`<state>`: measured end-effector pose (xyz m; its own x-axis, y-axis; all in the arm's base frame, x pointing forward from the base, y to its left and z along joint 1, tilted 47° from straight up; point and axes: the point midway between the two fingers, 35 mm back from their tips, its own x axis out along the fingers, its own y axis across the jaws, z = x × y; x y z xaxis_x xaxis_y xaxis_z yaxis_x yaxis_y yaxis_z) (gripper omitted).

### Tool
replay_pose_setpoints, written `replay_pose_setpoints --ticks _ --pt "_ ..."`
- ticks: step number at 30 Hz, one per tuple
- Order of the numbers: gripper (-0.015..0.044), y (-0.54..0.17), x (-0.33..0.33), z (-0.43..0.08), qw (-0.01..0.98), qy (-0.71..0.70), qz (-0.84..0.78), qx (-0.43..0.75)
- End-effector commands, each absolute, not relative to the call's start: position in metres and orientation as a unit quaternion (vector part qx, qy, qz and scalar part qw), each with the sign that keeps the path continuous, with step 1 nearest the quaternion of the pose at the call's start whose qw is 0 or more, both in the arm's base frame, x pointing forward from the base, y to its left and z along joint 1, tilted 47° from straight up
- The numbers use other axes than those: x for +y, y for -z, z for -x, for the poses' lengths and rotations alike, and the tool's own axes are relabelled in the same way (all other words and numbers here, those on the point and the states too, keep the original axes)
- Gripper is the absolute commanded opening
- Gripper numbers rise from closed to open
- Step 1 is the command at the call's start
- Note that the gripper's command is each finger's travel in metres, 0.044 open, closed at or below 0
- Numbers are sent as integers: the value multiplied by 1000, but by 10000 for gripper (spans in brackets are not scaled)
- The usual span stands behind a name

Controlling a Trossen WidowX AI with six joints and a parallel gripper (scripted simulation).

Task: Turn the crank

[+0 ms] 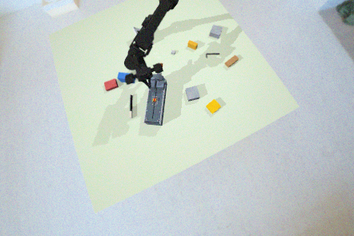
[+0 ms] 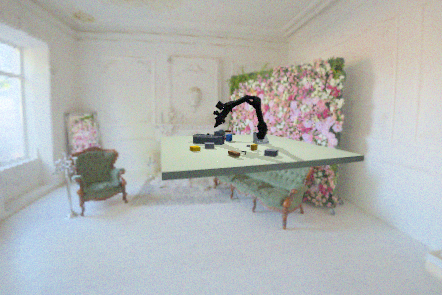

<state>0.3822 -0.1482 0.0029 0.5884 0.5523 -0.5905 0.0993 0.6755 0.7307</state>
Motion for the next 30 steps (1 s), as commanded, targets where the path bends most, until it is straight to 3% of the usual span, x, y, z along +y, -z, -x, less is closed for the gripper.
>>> replay_pose_setpoints --ticks 1,13,30 --pt "0 -3 -148 -382 807 -140 -377 432" --pt "0 -3 -148 -382 807 -140 -378 431" --pt "440 -3 -148 -382 807 -140 -378 431"
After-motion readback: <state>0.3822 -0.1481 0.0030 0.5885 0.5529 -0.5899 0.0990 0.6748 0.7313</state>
